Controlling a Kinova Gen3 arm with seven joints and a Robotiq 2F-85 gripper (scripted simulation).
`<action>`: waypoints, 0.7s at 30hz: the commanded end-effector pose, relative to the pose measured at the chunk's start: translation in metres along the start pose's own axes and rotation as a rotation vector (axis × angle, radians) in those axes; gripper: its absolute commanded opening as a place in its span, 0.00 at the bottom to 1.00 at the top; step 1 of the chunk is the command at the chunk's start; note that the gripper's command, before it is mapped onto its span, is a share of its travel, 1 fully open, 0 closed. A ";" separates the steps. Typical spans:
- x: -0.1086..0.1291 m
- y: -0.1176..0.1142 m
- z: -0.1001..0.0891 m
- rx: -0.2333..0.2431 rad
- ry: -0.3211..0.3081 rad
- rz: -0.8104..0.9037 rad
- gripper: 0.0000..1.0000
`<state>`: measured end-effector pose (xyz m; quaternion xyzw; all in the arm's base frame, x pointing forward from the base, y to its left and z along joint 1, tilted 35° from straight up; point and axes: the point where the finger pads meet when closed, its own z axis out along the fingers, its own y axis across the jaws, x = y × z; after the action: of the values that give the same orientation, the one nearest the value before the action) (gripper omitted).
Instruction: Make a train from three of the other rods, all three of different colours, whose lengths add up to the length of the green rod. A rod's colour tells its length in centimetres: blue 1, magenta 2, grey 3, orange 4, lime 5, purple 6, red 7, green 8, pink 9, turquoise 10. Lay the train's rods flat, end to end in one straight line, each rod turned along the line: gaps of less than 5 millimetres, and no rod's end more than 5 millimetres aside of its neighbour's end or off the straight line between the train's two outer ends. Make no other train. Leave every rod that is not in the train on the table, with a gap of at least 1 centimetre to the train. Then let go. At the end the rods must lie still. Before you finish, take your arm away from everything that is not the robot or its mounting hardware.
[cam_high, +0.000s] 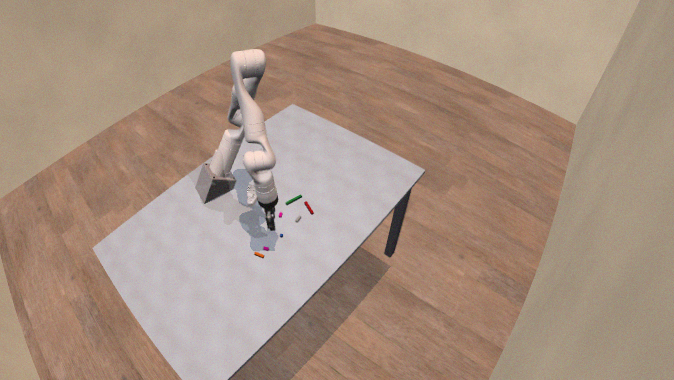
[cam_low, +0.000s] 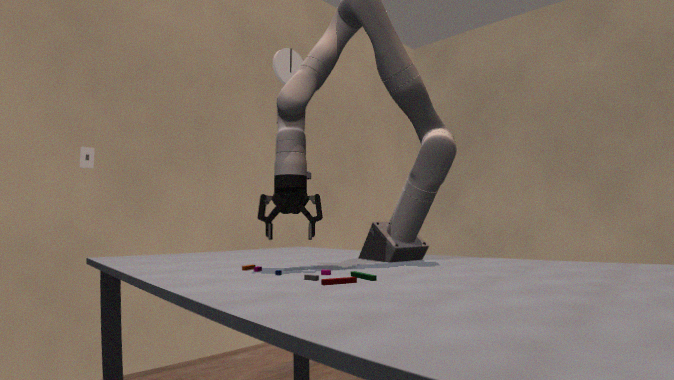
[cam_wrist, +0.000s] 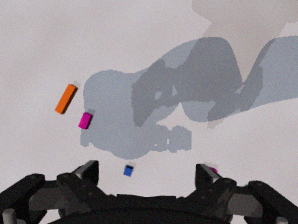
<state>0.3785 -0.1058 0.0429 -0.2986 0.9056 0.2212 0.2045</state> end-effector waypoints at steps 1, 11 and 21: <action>-0.003 -0.001 0.000 0.002 0.007 0.052 1.00; -0.006 -0.005 -0.001 0.004 0.006 0.319 1.00; -0.009 -0.009 -0.002 0.005 0.005 0.597 1.00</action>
<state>0.3882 -0.1114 0.0454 -0.0161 0.9537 0.2703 0.1308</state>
